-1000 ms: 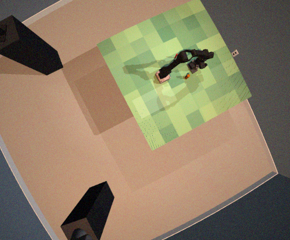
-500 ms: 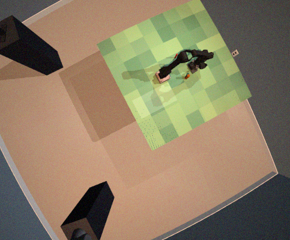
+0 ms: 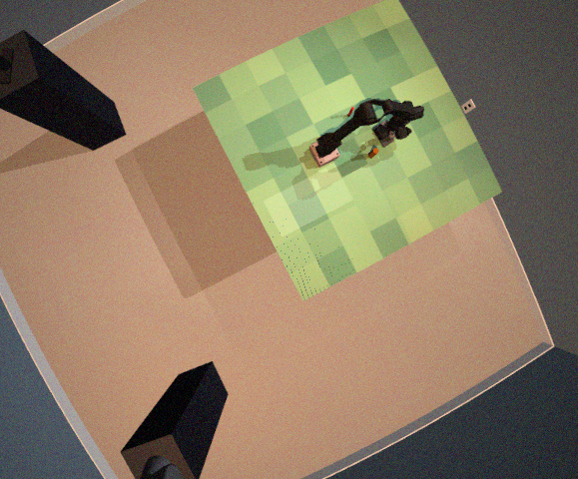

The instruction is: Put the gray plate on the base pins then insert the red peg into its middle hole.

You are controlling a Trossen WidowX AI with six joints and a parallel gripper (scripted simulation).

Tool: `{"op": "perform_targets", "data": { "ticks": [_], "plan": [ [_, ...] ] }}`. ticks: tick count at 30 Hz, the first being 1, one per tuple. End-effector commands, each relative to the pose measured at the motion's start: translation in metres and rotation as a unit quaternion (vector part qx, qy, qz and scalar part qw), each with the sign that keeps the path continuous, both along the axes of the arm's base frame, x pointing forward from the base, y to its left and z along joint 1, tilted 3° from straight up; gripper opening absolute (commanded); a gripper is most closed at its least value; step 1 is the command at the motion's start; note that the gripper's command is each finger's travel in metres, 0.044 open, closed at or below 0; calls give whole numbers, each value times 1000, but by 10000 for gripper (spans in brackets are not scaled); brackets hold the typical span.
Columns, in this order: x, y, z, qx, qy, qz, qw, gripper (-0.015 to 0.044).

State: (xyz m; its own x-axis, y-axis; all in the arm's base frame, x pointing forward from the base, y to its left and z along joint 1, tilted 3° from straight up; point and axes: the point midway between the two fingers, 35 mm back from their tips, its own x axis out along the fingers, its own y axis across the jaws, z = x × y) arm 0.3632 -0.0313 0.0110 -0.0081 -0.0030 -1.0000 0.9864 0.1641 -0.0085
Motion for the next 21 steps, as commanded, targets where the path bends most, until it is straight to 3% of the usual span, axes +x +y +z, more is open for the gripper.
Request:
{"op": "perform_targets", "data": {
  "ticks": [1,21],
  "plan": [
    [-3,0,-10,-1,5,2,1000,0],
    [-2,0,-16,0,4,1,1000,0]
  ]
}}
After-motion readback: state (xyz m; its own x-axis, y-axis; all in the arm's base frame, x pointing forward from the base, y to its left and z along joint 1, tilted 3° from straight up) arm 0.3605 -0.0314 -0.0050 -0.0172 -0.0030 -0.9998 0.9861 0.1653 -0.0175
